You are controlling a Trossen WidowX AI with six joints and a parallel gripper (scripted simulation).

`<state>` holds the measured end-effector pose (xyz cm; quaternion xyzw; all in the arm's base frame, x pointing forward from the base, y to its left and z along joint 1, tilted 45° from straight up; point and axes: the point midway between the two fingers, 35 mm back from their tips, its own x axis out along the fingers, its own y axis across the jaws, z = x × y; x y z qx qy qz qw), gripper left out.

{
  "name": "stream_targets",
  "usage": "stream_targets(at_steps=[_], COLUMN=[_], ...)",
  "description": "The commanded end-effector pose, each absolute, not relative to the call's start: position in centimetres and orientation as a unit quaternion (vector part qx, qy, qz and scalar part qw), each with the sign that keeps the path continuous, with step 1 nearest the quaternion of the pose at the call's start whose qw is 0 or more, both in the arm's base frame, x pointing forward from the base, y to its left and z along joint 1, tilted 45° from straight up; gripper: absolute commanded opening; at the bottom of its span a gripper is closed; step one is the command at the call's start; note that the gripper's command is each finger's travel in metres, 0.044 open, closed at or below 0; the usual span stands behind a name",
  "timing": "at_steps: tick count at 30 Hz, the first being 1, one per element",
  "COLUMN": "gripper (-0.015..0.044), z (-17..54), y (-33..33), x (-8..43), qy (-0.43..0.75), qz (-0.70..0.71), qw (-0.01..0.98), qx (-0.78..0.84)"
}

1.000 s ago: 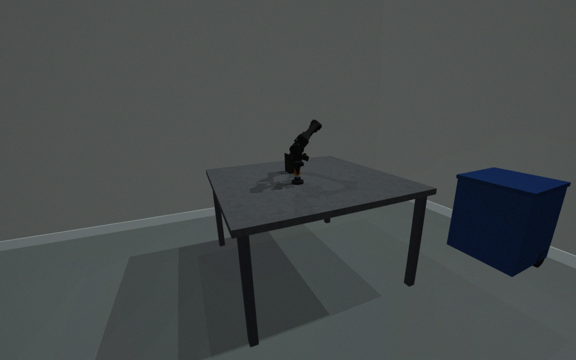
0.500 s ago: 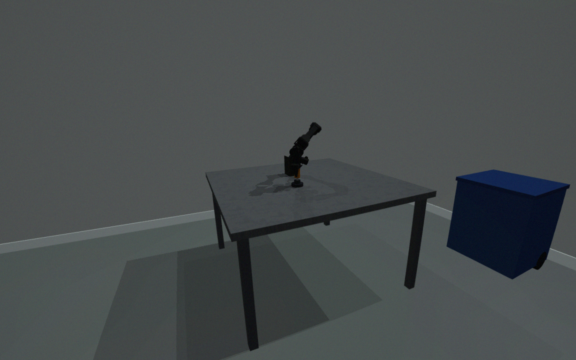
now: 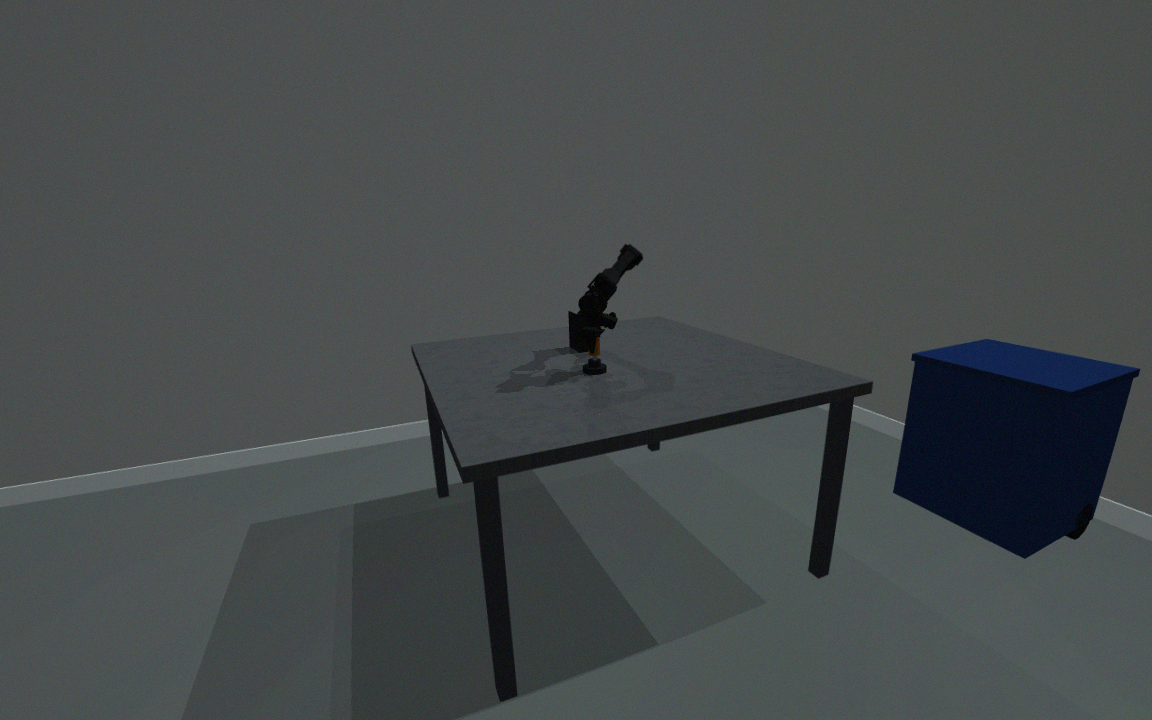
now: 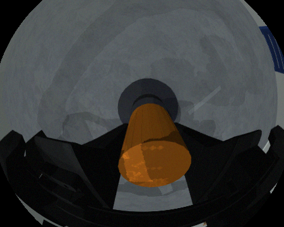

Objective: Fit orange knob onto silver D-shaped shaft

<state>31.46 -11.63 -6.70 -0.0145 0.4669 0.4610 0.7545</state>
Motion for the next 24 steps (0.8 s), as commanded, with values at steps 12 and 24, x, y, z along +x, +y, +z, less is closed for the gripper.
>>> stream_targets(at_steps=[12,24], gripper=[0.0000,0.0000], z=[-6.92,-6.60], y=[-11.49,-11.66], x=[31.49,31.48], qy=[0.510,0.510], qz=[0.410,0.410], qw=[0.754,0.754], qx=[0.062,0.062])
